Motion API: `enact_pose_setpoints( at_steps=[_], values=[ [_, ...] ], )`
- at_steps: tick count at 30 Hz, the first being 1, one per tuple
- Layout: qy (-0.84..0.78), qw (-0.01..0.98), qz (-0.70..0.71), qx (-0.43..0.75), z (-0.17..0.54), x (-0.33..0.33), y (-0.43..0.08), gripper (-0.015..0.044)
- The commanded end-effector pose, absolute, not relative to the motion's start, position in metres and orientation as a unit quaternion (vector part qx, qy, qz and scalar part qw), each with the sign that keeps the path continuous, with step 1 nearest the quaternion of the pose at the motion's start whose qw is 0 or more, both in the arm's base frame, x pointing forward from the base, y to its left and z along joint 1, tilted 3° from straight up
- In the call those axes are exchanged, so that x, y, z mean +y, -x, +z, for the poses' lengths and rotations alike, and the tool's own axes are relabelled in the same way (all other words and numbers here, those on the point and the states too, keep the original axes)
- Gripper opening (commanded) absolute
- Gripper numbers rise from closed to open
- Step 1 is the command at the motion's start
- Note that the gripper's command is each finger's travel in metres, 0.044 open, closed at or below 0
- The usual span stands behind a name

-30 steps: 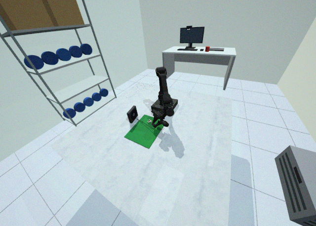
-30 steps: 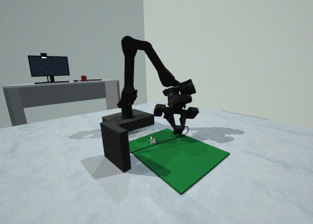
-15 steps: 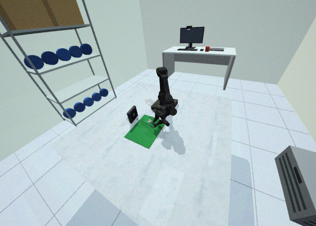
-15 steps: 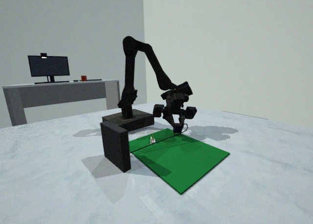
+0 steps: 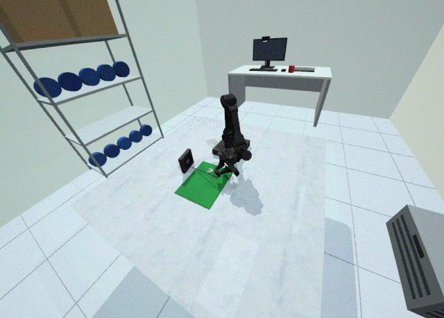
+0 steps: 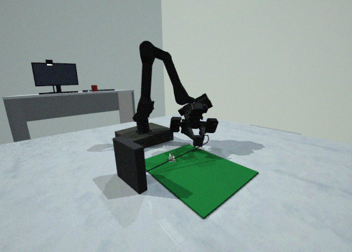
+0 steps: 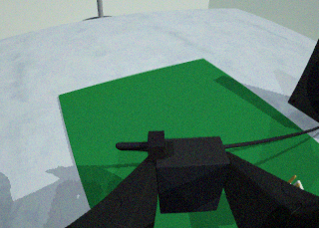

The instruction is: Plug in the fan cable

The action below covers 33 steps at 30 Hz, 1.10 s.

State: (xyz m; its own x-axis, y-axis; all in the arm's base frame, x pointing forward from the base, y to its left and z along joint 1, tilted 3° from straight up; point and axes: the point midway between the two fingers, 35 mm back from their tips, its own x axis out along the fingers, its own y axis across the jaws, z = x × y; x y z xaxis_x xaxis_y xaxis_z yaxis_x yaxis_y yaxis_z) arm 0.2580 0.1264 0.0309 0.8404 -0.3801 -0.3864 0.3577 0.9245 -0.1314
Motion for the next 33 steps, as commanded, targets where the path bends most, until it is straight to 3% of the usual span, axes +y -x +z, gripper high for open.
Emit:
enact_pose_setpoints(
  at_steps=[1,21,33],
  values=[
    [0.025,0.963,-0.193,0.187,0.032,0.125,-0.254,0.0000],
    [0.004,0.977,-0.195,0.088,0.046,0.117,-0.232,0.0000],
    [0.005,0.976,-0.194,0.094,0.051,0.118,-0.233,0.0000]
  ],
)
